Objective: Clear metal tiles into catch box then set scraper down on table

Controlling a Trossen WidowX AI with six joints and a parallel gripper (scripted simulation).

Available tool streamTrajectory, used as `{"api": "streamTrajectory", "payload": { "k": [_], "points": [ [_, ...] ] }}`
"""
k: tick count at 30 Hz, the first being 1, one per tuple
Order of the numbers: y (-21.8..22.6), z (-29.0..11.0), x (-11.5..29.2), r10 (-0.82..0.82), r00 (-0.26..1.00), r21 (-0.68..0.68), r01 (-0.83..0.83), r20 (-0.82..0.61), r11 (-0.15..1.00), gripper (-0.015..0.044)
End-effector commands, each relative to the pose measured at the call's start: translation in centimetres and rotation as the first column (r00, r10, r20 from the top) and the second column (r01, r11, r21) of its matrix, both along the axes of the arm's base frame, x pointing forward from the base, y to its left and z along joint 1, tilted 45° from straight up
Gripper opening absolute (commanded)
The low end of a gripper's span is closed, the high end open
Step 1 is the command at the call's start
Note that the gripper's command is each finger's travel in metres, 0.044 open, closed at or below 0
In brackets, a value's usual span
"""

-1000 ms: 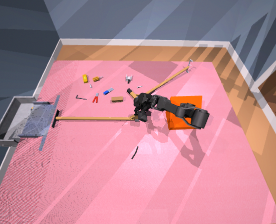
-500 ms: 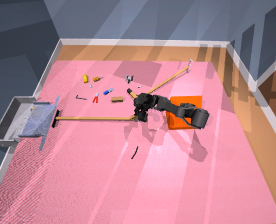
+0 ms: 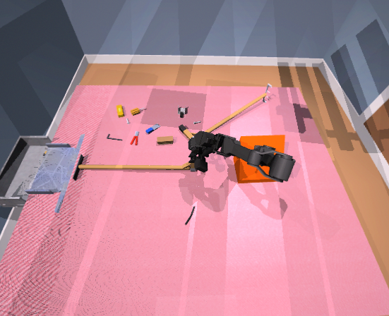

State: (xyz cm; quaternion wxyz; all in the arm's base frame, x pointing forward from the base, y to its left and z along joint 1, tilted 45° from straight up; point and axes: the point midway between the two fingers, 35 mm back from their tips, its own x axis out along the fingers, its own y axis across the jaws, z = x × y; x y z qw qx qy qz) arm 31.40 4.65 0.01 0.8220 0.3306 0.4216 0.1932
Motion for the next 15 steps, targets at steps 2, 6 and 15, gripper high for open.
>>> {"api": "streamTrajectory", "payload": {
  "k": [2, 6, 15],
  "points": [
    [-0.01, 0.01, 0.01, 0.0, 1.0, 0.0, 0.0, 0.001, 1.0, 0.0],
    [-0.01, 0.01, 0.01, 0.0, 1.0, 0.0, 0.0, 0.001, 1.0, 0.0],
    [0.02, 0.16, -0.42, 0.012, 1.0, -0.003, -0.012, 0.002, 1.0, 0.0]
  ]
}}
